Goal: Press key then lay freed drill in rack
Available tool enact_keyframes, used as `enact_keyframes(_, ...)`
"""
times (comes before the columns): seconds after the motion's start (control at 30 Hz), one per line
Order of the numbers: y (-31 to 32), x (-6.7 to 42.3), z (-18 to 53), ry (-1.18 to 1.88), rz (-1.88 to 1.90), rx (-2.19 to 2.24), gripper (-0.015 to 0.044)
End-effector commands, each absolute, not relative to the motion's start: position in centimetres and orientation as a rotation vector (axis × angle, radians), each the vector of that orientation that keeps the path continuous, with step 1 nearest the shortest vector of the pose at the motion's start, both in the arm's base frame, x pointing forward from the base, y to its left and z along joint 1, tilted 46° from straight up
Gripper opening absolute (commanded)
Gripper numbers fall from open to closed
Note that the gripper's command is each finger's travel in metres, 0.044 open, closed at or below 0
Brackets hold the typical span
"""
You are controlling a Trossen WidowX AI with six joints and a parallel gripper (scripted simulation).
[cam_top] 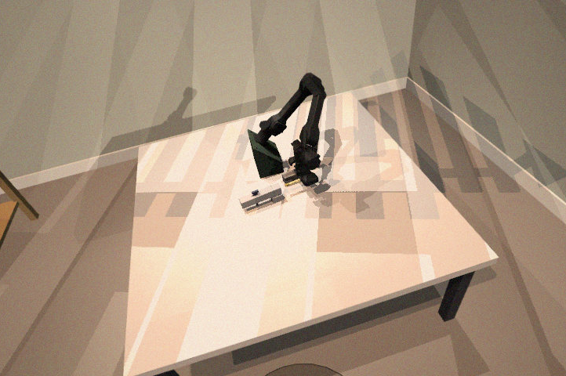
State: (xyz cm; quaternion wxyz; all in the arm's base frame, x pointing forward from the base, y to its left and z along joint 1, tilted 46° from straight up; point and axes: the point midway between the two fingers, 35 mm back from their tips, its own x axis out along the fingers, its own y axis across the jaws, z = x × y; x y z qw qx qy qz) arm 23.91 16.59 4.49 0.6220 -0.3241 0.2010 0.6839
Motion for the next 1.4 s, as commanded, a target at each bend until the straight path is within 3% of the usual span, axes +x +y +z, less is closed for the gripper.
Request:
enact_keyframes(0.0,16.7,24.0,4.8,0.467,1.566,-0.744,0.0000)
enact_keyframes(1.37,14.2,23.7,6.3,0.469,1.566,-0.746,0.0000)
